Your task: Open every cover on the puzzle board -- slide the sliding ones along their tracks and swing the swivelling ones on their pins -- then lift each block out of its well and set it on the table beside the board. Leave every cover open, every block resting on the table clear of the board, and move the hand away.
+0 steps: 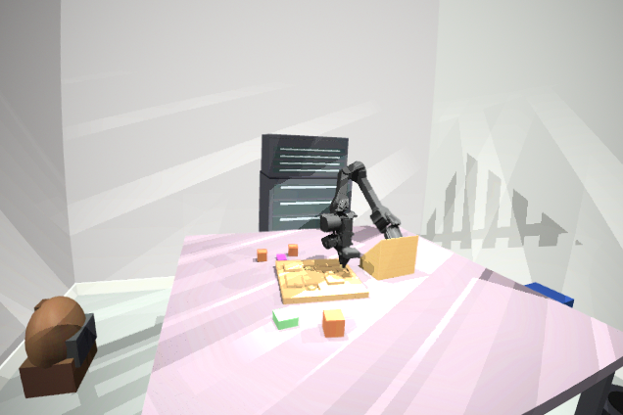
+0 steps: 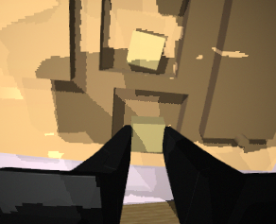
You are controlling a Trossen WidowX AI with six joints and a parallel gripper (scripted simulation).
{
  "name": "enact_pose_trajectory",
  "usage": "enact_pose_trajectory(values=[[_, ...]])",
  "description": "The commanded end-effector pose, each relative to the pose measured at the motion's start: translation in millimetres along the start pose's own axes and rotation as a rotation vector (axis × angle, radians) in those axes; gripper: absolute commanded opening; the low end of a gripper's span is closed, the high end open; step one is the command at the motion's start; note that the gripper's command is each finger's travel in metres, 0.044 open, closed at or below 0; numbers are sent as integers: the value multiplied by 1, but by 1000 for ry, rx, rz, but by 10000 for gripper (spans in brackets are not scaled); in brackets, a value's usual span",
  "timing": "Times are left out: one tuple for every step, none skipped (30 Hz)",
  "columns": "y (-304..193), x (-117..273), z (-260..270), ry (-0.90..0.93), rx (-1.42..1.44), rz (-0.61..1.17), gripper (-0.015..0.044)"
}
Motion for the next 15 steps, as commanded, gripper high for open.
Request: enact_pose_trajectory(values=[[1,4,0,5,-7,0,80],[1,6,0,5,-7,0,80],[1,7,0,4,-7,0,80],[1,8,0,4,-7,0,80],[1,10,0,4,-7,0,80],[1,11,0,4,-6,0,80],[0,12,0,3,-6,1,80],[0,13,0,3,-6,1,80],[0,15,0,3,-6,1,80],[0,16,0,3,-6,1,80],[0,17,0,2,-5,1,80],[0,19,0,2,-5,1,80],[0,19,0,2,-5,1,80],[0,20,0,2,-5,1,80],[0,22,0,3,-5,1,80]])
Point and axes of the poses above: the point midway between the two fingers, 35 mm back from their tips, its own x axis back along the fingers, its own z axis across the jaws, y = z × x, the point moved 8 cm from there along x, back along the fingers, and after that the axes turned 12 degrees about x, right-handed, at the moved point
